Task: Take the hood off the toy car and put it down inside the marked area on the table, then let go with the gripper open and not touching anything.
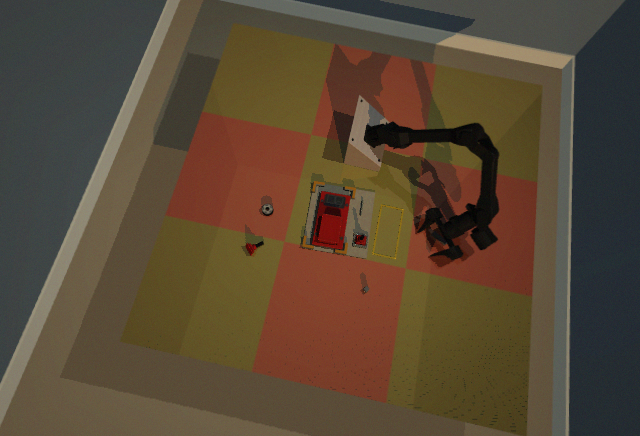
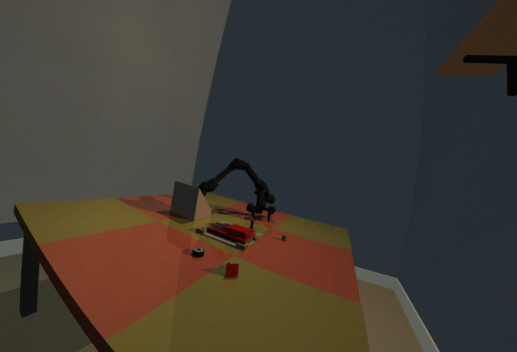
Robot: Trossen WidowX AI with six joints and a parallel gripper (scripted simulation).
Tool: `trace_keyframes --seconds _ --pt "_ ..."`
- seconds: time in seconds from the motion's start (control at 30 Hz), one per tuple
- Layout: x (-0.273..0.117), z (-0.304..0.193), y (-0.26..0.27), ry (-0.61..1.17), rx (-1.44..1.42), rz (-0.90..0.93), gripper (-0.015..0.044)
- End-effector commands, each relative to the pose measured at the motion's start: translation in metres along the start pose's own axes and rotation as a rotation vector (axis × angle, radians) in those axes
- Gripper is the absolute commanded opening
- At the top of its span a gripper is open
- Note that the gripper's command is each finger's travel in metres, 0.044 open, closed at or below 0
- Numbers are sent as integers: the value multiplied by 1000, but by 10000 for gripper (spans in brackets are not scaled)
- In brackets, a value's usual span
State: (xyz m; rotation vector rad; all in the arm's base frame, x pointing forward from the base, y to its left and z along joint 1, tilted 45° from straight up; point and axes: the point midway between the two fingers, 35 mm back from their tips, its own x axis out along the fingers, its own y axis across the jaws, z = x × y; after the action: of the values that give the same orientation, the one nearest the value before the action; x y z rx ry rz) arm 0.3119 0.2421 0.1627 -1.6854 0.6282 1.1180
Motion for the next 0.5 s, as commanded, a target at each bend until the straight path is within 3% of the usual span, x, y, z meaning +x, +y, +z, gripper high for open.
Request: trace_keyframes --seconds 0.0,0.47 --pt "41 -53 9 -22 268 163 440" --pt "127 -211 89 -172 1252 577 440"
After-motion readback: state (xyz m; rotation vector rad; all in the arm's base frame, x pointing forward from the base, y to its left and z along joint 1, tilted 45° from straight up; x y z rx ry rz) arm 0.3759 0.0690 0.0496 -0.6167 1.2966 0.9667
